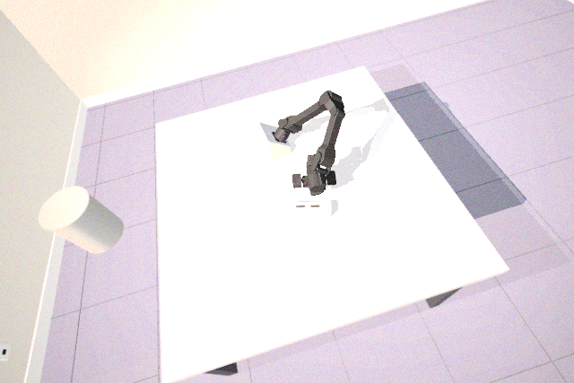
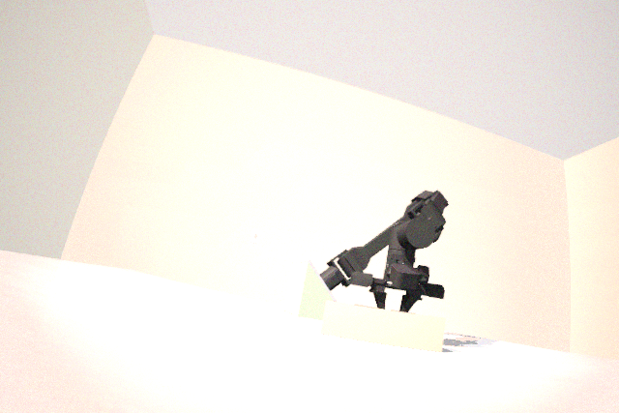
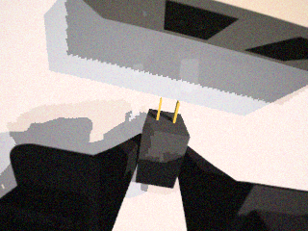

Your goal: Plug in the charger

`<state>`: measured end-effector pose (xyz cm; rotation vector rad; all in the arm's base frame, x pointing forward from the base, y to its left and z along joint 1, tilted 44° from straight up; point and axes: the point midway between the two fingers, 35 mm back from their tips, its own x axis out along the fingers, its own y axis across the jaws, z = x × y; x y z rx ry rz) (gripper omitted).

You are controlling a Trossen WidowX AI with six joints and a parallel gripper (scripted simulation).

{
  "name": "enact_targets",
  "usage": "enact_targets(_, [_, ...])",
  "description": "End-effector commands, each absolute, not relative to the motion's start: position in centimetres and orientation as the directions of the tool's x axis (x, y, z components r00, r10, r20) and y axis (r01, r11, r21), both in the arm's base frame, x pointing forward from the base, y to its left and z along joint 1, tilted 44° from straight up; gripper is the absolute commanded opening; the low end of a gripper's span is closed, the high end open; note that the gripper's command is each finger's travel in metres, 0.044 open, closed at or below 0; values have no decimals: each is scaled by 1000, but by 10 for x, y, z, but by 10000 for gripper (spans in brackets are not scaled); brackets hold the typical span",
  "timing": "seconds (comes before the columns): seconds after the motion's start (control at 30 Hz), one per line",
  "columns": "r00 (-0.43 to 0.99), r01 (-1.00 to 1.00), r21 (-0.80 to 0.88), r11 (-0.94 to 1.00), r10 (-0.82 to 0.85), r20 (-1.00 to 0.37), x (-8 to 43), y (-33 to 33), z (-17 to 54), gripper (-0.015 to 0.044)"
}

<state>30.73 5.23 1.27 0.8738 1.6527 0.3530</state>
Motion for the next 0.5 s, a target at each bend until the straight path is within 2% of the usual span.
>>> enact_targets(0.0, [-45, 366, 648, 668, 708, -704, 313, 51, 12, 0])
enact_targets(0.47, [-45, 388, 642, 661, 709, -704, 327, 47, 7, 0])
